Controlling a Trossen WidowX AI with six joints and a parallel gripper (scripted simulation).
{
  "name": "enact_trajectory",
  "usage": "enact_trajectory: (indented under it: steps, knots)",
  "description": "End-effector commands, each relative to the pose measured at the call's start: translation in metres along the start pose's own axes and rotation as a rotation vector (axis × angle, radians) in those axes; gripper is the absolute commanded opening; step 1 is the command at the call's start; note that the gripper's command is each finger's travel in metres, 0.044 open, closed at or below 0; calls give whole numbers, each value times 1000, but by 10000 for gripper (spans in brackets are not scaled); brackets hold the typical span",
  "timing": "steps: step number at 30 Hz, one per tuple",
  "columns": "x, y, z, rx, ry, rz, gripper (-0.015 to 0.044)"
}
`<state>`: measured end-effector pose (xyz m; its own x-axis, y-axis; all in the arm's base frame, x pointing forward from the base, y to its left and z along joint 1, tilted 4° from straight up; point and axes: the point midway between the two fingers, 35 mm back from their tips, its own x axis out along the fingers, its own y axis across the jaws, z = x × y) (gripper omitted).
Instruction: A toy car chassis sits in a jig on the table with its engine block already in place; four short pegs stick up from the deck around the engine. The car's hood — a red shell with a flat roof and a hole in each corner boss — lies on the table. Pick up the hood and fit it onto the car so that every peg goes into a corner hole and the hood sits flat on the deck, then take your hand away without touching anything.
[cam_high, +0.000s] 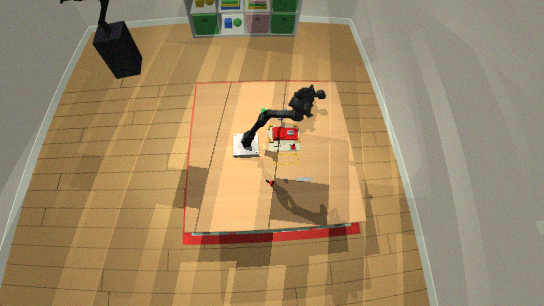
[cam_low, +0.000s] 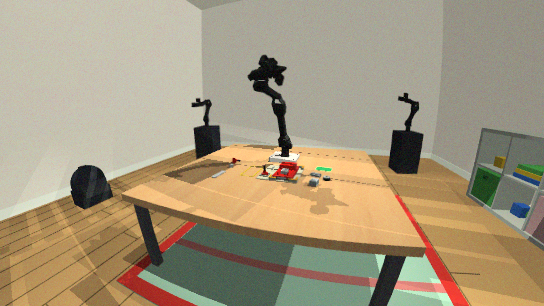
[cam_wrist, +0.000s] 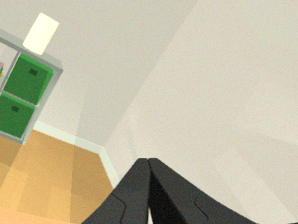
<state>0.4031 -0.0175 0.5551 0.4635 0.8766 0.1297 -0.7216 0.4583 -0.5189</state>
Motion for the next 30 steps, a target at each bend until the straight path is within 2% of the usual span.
enact_trajectory:
  steps: [1, 8, 17, 23, 30]
  knots:
    - [1, 0, 0, 14, -2, -3, 26]
    - [25, -15, -31, 568, -65, -135, 210]
    - [53, -2, -112, 1324, -39, -372, 440]
    - [61, 38, -176, 1775, 60, -591, 440]
    - [53, 117, -245, 2195, 263, -941, 440]
